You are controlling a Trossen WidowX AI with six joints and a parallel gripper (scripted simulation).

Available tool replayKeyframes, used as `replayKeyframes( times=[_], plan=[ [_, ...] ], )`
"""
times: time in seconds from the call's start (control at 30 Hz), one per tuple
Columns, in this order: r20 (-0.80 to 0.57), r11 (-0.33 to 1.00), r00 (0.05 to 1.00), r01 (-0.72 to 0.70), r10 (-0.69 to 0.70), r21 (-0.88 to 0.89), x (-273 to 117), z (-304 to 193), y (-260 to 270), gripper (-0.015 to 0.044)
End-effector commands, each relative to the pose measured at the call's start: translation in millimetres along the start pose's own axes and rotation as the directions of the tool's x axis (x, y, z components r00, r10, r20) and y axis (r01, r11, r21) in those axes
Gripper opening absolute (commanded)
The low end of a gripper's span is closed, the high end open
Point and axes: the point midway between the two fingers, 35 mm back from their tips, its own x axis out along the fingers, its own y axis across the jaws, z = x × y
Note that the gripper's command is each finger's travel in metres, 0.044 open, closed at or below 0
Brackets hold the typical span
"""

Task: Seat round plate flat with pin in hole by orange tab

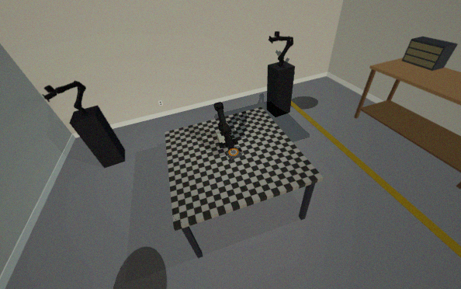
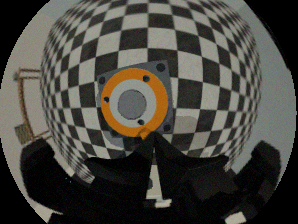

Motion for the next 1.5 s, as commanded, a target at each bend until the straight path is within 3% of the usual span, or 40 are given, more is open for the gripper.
replayKeyframes(
  times=[0.0, 0.77, 1.17, 1.47],
  plan=[
    [-0.014, 1.0, 1.0, -0.006, 0.006, -0.002, 2, -6, 4, 0.0],
    [-0.014, 1.0, 1.0, -0.007, 0.007, -0.002, 3, -10, 16, 0.0],
    [-0.014, 1.0, 1.0, -0.007, 0.007, -0.002, -45, -9, 14, 0.0],
    [-0.011, 1.0, 1.0, -0.004, 0.004, -0.005, -38, -9, 13, 0.0]
  ],
)
